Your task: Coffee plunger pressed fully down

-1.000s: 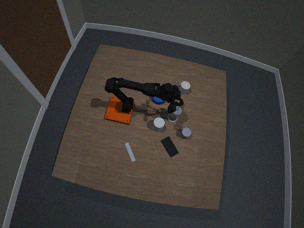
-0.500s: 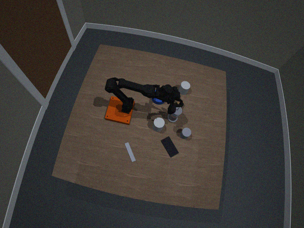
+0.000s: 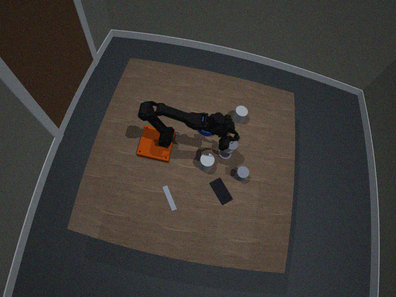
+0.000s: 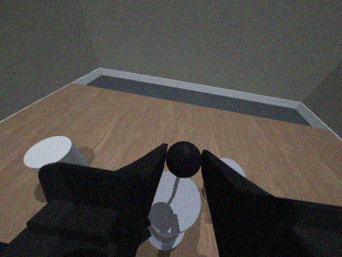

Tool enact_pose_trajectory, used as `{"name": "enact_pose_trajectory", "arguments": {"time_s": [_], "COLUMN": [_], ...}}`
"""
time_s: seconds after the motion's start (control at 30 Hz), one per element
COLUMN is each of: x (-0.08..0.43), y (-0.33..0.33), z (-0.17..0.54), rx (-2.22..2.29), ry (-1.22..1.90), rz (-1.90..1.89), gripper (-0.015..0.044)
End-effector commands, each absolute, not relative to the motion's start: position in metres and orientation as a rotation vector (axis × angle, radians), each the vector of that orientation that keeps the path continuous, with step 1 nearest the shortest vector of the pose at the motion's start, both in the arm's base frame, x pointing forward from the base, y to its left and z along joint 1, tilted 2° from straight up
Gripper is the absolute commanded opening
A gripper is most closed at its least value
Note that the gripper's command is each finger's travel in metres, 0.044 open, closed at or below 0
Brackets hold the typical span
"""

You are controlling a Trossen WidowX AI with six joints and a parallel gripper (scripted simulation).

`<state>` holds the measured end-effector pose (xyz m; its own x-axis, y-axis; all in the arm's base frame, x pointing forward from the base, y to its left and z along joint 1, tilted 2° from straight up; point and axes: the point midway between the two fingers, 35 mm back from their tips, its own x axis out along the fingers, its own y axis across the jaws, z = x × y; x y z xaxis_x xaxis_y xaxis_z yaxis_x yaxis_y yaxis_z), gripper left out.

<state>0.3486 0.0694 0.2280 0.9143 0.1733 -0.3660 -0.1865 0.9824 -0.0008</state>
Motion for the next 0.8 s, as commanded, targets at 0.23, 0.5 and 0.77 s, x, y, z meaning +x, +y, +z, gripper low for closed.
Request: {"name": "enact_pose_trajectory", "arguments": {"time_s": [0.23,0.5,0.77], "x": [0.350,0.356,0.360], "y": [0.069,0.070,0.070], "z": [0.176,0.173,0.174], "rx": [-0.053,-0.053,-0.053], "ry": [0.470,0.470,0.470], "rz": [0.186,0.186,0.186], "gripper": [0.0125,0.0125,0.0125]}}
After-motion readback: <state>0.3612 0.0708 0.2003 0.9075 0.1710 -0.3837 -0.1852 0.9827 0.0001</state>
